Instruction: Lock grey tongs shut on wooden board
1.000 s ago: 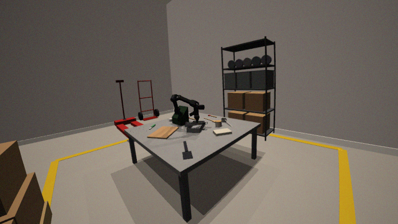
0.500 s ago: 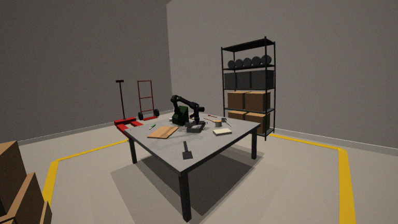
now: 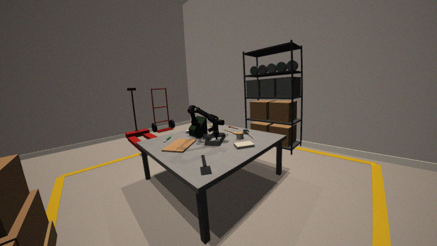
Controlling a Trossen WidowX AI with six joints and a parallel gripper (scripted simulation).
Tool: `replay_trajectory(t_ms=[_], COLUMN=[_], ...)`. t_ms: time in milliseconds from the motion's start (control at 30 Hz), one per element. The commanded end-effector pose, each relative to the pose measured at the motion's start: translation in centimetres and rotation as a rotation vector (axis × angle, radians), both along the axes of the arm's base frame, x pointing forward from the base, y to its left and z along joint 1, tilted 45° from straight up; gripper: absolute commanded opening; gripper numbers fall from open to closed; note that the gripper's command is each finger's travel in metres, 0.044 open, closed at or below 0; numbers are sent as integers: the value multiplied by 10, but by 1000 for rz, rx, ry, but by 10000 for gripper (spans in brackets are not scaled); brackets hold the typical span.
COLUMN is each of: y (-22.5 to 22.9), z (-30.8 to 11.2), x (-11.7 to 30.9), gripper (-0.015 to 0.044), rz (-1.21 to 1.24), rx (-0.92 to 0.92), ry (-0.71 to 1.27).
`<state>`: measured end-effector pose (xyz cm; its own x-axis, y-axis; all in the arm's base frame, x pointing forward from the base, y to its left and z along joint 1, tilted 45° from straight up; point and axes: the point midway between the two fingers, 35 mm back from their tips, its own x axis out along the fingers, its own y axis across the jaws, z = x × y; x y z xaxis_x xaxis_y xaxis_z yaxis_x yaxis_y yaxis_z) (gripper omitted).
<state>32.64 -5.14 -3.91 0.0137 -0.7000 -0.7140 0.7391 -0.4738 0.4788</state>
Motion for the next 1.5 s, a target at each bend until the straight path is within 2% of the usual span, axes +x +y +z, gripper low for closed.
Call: replay_trajectory(t_ms=[0,300,467,1467], y=[-7,-14,-11,-11], z=[-7,-13,-10,-10], x=[-4,-5,-3,-3], gripper=[440,440,309,109], rz=[2,2,-2,-2], rx=[-9,-11,-4,-4], ry=[11,12,2,2])
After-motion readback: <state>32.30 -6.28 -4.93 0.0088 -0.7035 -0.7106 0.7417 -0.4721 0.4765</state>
